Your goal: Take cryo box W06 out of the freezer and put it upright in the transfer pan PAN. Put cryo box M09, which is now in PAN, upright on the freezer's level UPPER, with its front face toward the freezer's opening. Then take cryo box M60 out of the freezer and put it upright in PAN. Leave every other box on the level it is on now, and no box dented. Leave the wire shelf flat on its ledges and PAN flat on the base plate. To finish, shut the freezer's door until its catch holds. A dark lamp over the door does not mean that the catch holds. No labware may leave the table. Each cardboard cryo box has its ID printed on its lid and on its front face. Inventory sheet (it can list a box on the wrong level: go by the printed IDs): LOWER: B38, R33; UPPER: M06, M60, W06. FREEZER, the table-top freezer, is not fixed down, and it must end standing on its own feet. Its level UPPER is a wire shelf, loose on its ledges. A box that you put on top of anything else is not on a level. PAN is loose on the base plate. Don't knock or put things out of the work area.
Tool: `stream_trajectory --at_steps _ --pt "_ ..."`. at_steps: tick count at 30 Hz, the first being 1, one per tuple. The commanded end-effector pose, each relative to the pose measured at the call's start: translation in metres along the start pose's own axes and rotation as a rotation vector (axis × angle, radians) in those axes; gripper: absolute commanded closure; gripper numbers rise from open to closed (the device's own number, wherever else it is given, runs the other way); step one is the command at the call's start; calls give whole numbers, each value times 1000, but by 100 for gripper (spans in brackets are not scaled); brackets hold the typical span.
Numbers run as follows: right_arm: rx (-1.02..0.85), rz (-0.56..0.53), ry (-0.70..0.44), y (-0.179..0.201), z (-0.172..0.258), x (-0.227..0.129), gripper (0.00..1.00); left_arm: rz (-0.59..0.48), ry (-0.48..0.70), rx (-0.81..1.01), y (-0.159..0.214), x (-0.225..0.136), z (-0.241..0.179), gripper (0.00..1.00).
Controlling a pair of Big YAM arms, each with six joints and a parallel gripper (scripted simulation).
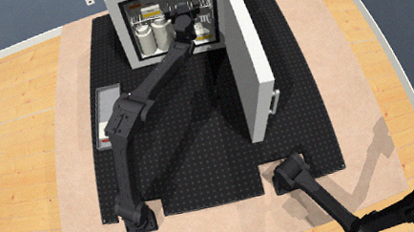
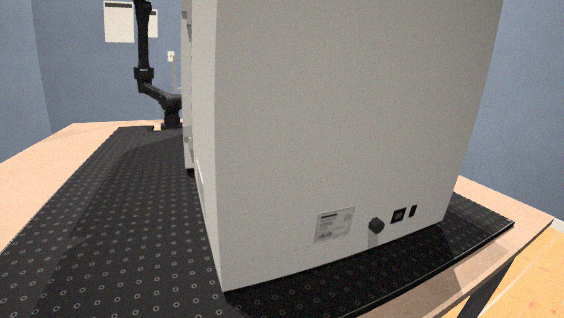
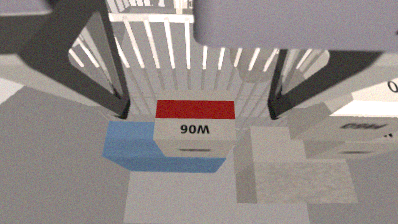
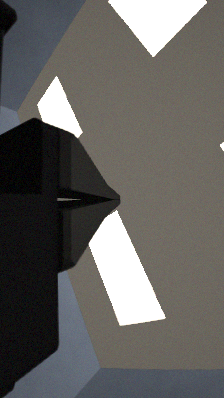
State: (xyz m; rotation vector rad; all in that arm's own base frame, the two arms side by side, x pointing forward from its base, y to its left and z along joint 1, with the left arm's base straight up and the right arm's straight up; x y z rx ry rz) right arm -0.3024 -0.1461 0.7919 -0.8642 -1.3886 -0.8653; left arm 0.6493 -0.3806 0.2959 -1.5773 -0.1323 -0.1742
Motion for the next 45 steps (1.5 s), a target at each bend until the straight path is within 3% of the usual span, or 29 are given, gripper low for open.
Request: stream_trajectory --at_steps 1,11,14,15,19,31,32,34,45 --pt "-11 31 -3 12 0 3 100 22 18 -4 13 -2 -14 0" --pt "-11 31 -3 12 0 3 100 -19 1 -27 -15 14 -9 0" --pt "-11 31 -3 12 0 3 100 -19 0 -26 -15 15 -8 0" --pt "-11 31 -3 12 0 3 100 32 3 5 12 4 -2 0" --pt "-11 31 -3 12 0 3 100 -20 -5 -25 -16 21 -2 0" --pt "-11 31 -3 12 0 3 100 -20 -1 -25 -14 25 -4 0" --pt "-11 31 -3 12 0 3 100 9 0 -8 2 19 -1 0" --pt "-11 31 -3 12 0 3 100 -20 -5 -25 -12 27 -2 0" --pt "-11 31 -3 12 0 3 100 -20 -2 -25 -8 32 -4 0"
Point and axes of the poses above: on each arm, the point where the finger pads meet when closed, its own x axis out along the fingers, its own z axis across the jaws, y = z × x, the point moved 9 cm from there along -x, back along the fingers
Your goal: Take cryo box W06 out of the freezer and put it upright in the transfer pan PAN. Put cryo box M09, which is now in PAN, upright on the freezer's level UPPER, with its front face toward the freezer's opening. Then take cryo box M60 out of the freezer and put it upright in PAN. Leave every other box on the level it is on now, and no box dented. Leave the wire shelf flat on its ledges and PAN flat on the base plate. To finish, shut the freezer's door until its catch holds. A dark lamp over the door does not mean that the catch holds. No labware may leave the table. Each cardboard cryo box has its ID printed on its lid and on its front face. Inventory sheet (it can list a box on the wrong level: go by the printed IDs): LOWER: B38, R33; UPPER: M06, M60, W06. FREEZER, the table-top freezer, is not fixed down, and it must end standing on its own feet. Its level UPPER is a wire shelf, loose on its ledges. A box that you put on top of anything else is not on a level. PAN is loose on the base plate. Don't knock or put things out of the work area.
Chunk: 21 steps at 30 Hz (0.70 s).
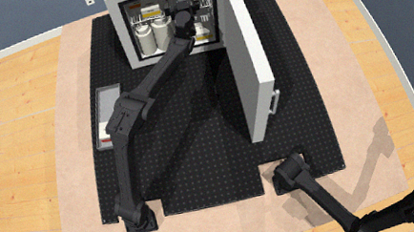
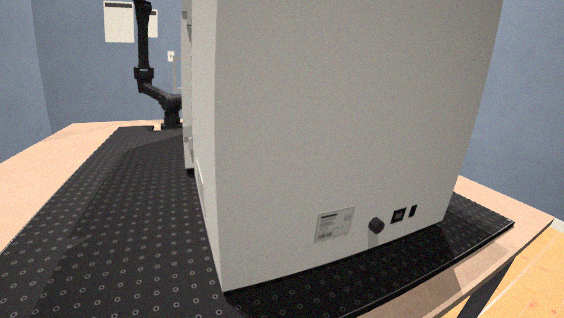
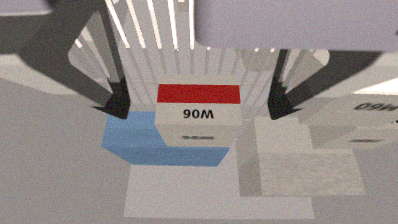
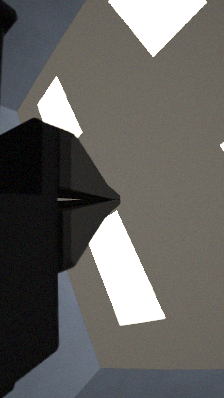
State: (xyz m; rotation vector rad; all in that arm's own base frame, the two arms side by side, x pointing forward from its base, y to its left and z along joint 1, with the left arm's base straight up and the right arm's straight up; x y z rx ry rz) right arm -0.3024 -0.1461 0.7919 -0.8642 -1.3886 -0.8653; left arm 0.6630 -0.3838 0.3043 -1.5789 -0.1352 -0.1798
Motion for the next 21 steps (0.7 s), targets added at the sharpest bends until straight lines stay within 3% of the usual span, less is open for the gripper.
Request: stream_trajectory --at_steps 1,4,6,21 --pt "-11 31 -3 12 0 3 100 -15 -4 -23 -2 18 -1 0" --pt "-11 31 -3 12 0 3 100 14 -3 -6 14 13 2 0" --pt "-11 31 -3 12 0 3 100 -15 -7 -22 -1 20 1 0" --pt "-11 31 -3 12 0 3 100 5 -4 -11 12 24 2 0"
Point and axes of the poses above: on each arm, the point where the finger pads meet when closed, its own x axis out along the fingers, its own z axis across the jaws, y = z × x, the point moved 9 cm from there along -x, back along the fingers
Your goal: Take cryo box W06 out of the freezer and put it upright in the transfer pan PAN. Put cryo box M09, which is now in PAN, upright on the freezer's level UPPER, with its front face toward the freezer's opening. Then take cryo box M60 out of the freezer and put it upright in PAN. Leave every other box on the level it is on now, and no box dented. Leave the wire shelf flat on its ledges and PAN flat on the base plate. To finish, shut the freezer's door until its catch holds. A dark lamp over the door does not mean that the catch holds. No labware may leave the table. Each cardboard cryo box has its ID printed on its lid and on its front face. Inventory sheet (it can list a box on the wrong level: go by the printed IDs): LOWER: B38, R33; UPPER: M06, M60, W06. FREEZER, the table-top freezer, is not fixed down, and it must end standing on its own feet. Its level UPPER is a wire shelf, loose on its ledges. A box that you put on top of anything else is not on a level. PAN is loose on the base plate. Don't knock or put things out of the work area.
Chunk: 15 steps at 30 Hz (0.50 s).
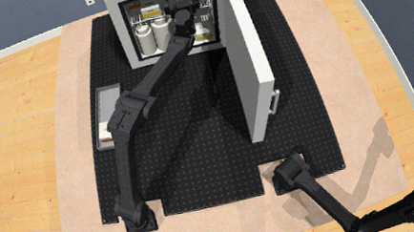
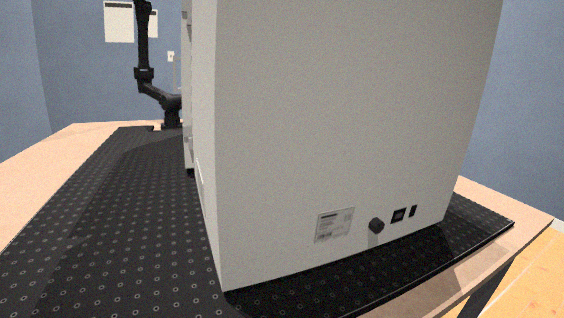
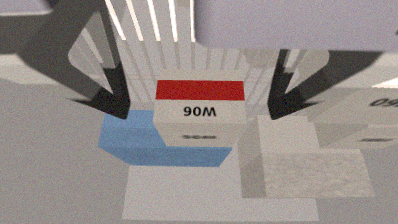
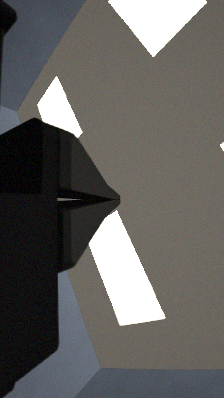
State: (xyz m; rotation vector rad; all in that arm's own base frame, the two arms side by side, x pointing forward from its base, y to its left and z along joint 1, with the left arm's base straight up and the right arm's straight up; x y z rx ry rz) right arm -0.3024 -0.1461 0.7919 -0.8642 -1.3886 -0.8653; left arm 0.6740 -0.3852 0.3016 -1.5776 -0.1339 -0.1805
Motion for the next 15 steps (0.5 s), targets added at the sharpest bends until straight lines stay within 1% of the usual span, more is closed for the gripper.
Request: stream_trajectory --at_steps 1,15 --pt "-11 31 -3 12 0 3 100 -15 -8 -23 -3 18 2 0" --pt "-11 31 -3 12 0 3 100 -16 -7 -24 -1 26 1 0"
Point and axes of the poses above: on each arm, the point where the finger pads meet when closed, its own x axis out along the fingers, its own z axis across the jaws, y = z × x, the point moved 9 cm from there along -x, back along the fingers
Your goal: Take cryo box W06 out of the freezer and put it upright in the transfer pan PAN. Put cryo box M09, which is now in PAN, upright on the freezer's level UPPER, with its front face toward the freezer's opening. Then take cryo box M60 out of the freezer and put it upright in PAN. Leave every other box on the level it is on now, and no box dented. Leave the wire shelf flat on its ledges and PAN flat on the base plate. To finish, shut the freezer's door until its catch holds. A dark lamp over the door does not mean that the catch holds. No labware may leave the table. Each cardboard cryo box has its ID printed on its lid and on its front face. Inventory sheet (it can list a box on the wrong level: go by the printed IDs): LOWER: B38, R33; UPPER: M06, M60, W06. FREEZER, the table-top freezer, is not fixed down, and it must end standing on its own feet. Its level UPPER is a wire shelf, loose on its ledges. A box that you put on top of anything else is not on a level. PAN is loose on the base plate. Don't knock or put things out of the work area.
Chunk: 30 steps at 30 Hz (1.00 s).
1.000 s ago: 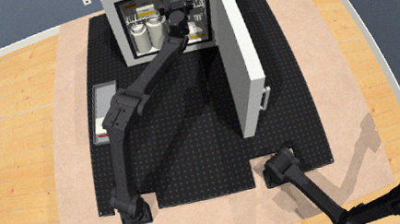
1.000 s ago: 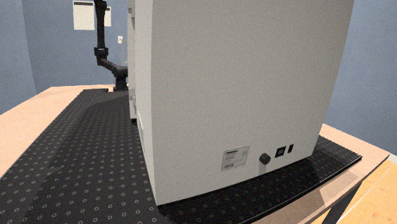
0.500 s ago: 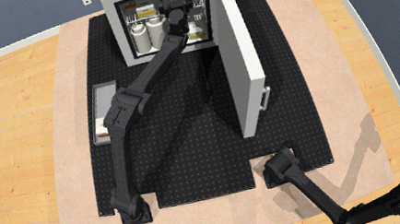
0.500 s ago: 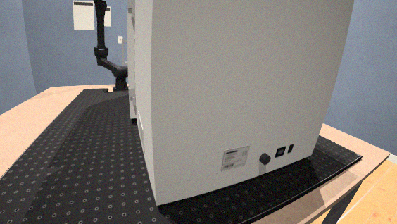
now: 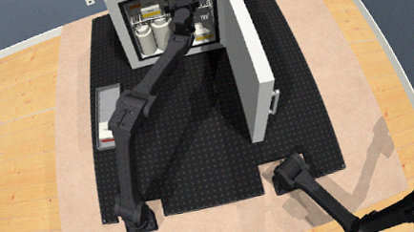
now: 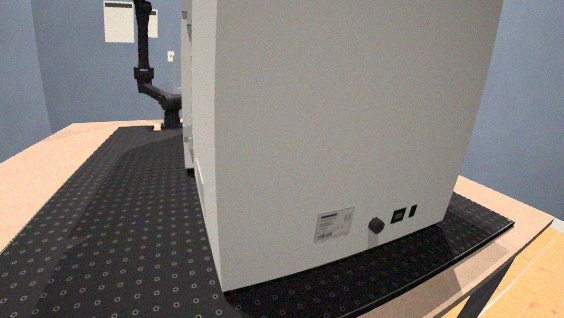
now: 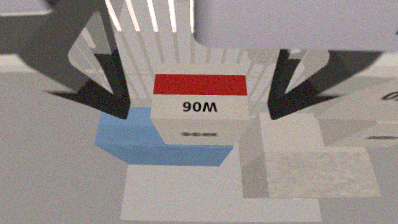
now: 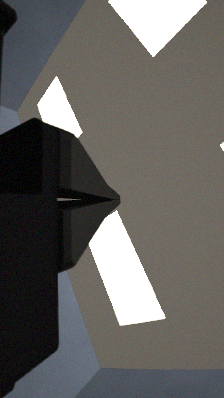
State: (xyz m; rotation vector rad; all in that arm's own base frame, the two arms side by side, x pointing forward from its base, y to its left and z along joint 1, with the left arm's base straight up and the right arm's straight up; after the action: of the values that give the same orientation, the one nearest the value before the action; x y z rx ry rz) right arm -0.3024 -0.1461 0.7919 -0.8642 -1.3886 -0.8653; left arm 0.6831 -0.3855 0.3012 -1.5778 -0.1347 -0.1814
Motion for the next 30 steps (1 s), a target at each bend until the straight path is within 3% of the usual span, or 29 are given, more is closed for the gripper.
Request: stream_trajectory --at_steps 1,30 --pt "-11 31 -3 12 0 3 100 -15 -7 -23 -3 17 1 0" --pt "-11 31 -3 12 0 3 100 -16 -4 -24 1 33 0 0"
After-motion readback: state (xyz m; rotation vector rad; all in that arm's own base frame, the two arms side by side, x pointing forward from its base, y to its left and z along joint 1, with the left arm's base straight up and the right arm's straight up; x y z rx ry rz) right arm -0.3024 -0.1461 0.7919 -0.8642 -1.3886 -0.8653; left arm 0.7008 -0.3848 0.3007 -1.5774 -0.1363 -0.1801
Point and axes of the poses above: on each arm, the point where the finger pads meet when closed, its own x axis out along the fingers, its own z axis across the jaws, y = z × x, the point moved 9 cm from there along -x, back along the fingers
